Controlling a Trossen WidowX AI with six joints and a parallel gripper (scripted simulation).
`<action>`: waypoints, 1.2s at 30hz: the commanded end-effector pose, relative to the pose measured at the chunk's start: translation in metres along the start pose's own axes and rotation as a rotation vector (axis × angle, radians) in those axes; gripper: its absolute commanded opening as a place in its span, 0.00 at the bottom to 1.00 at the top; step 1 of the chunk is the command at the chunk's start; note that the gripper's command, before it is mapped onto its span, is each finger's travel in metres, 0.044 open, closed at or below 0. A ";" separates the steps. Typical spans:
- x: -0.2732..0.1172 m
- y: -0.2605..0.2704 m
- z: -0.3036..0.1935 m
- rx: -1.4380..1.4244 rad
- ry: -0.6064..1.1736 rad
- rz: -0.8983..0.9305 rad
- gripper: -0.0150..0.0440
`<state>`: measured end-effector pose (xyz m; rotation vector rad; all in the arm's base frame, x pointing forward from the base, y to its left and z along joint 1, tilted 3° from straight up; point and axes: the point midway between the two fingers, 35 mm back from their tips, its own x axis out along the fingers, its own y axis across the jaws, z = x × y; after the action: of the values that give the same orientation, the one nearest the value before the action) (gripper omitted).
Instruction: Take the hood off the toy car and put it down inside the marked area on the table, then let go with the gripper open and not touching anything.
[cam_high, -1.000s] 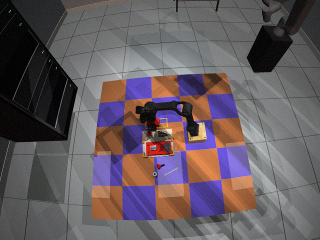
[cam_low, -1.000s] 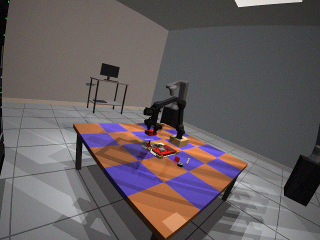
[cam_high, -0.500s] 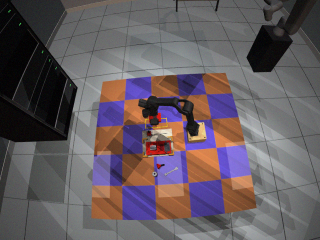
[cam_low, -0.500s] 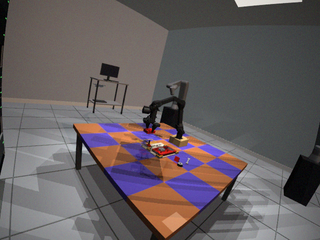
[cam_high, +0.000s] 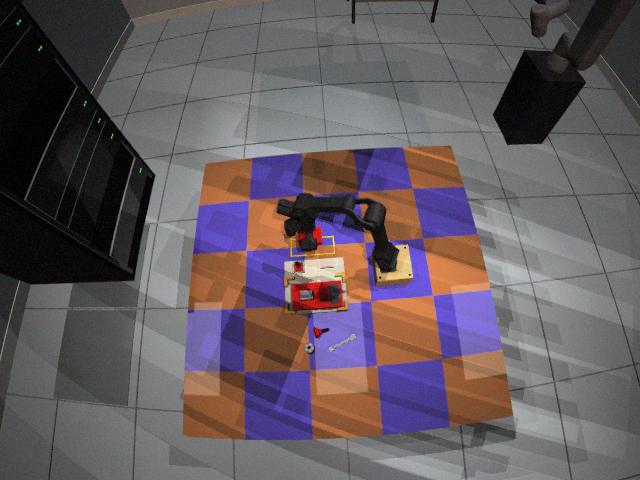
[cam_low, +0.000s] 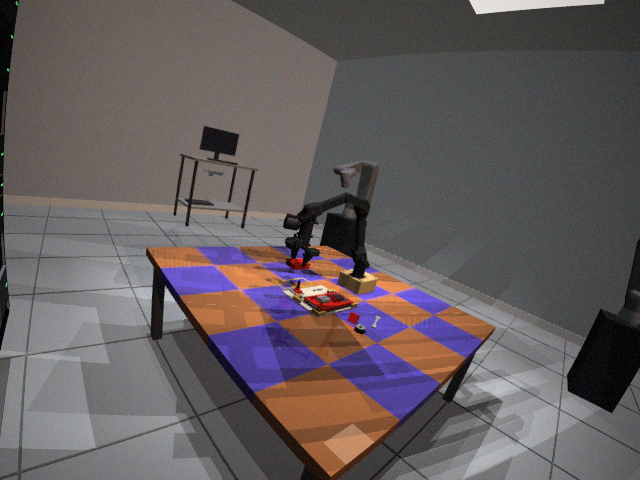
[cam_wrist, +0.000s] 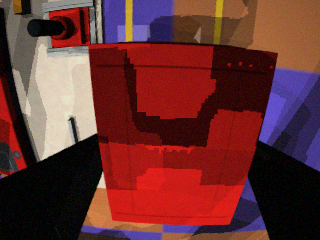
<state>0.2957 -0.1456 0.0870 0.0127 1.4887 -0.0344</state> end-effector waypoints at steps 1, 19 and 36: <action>0.005 0.001 0.000 -0.003 0.003 0.006 0.25; 0.020 0.000 0.000 -0.003 0.003 0.006 0.25; 0.035 0.000 0.000 -0.003 0.003 0.006 0.25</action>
<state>0.2992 -0.1466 0.0565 0.0111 1.4883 -0.0329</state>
